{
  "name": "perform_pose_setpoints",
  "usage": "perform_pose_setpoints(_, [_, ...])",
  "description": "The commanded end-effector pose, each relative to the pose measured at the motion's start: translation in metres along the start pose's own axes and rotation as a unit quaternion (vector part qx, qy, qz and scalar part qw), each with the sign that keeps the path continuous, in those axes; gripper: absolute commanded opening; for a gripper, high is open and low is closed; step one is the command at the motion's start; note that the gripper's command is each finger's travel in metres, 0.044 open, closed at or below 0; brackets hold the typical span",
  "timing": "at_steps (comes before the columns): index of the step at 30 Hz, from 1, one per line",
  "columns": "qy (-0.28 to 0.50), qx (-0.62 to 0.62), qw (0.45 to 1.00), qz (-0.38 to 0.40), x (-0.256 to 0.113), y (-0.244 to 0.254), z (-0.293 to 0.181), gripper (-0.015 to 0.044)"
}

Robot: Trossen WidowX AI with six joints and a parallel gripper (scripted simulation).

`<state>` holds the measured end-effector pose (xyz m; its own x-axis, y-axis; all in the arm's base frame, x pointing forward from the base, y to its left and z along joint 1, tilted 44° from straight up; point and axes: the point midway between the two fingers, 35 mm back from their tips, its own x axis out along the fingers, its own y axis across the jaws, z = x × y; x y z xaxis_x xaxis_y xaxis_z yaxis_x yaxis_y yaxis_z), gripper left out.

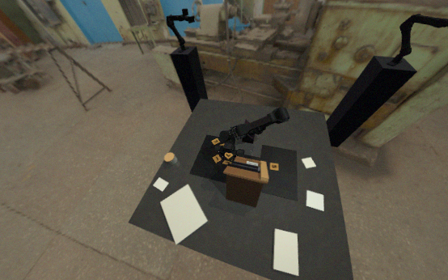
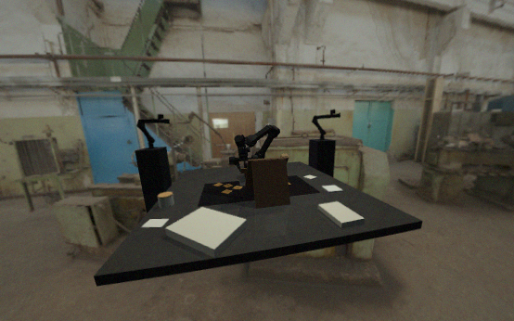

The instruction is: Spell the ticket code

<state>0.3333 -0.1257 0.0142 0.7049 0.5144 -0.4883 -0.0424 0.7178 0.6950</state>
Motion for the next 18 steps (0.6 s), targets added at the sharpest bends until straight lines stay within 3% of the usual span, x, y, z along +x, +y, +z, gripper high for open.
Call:
perform_pose_setpoints(1, [-0.003, -0.003, 1.0, -0.003, -0.0016, 0.0034, 0.0027, 0.0])
perform_pose_setpoints(18, [-0.003, -0.003, 1.0, -0.002, -0.0013, 0.0119, 0.0025, 0.0])
